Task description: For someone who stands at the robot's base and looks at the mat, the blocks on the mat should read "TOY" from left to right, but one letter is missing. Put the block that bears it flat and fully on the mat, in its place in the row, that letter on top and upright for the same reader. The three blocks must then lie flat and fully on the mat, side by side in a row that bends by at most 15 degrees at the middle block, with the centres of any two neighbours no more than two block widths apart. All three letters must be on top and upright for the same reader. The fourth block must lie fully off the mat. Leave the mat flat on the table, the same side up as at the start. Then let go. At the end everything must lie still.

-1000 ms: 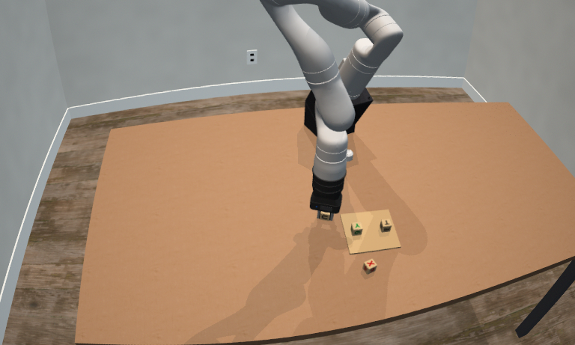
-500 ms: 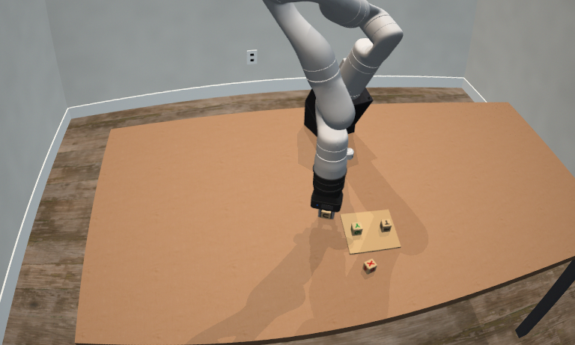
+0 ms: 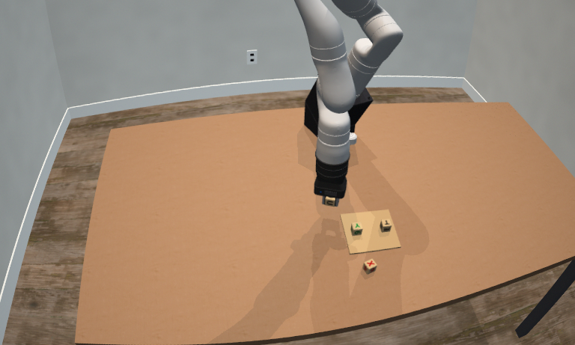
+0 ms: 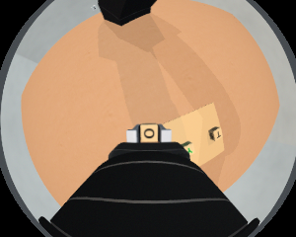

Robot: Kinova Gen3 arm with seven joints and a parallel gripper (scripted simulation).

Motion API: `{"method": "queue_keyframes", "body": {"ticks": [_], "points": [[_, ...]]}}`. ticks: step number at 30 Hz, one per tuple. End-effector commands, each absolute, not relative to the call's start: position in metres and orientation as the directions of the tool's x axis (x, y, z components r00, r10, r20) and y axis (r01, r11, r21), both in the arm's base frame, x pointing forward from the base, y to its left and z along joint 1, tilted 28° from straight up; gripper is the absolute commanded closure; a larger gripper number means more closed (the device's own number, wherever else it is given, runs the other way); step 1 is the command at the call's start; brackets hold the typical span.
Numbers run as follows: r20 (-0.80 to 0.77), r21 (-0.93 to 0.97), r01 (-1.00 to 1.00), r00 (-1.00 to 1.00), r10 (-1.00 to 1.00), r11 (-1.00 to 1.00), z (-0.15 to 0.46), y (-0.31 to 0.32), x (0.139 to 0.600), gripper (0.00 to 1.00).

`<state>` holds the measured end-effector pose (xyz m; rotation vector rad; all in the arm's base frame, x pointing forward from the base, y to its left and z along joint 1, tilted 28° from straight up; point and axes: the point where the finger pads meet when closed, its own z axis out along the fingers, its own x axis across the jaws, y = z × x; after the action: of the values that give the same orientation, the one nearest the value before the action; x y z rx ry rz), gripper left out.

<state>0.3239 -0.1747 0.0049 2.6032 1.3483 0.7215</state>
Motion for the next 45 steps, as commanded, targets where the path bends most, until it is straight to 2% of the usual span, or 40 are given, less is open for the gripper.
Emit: {"method": "queue_keyframes", "body": {"ticks": [1,17,38,45], "points": [[0.329,0.343,0.732,0.494,0.805,-0.589,0.021,-0.188,0.319,0.51],[0.329,0.343,0.732,0.494,0.805,-0.589,0.052,-0.19,0.302,0.51],[0.331,0.341,0.728,0.499,0.801,-0.595,0.054,-0.19,0.302,0.51],[0.369,0.311,0.663,0.576,0.73,-0.681,0.06,-0.183,0.312,0.51]]}}
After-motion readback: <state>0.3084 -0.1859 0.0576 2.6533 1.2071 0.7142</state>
